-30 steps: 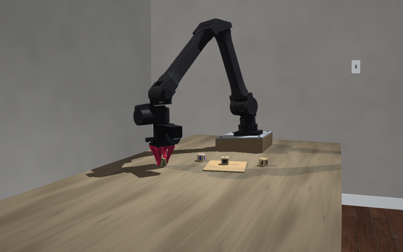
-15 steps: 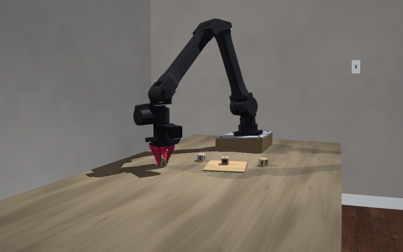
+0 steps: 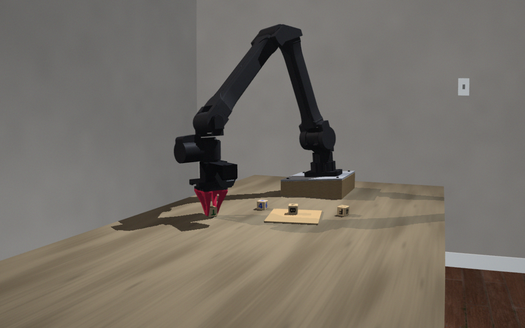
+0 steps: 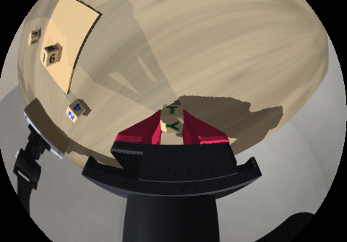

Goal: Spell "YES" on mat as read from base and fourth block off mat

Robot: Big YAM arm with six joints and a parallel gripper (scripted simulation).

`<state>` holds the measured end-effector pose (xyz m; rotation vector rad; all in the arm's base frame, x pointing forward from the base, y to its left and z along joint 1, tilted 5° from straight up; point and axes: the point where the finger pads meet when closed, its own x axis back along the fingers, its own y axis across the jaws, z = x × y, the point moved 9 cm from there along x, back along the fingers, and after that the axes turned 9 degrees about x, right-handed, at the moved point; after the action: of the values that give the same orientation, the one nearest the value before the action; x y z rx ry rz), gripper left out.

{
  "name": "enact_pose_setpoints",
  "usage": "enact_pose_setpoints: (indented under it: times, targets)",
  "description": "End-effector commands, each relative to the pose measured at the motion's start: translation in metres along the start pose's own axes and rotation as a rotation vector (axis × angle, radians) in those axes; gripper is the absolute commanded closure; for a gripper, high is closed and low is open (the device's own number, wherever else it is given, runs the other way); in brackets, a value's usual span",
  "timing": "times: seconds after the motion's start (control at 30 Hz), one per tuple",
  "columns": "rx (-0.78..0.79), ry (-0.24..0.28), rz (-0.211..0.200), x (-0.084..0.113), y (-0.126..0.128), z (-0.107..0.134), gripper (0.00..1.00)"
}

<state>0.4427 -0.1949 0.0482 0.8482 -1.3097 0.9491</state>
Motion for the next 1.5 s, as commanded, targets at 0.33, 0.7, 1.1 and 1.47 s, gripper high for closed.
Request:
enact_pose_setpoints:
  times: [0.33,0.7,1.1,1.47]
  targets:
    - [-0.003,-0.006,0.072,0.071,-0.018,-0.004,0.79]
    - [-0.005,-0.005,0.036,0.114,-0.017,-0.003,0.79]
    - [0.01,-0.005,0.02,0.111,0.002,-0.008,0.79]
    - [0.34,-0.017,0.042,0.118,0.082,-0.135,0.79]
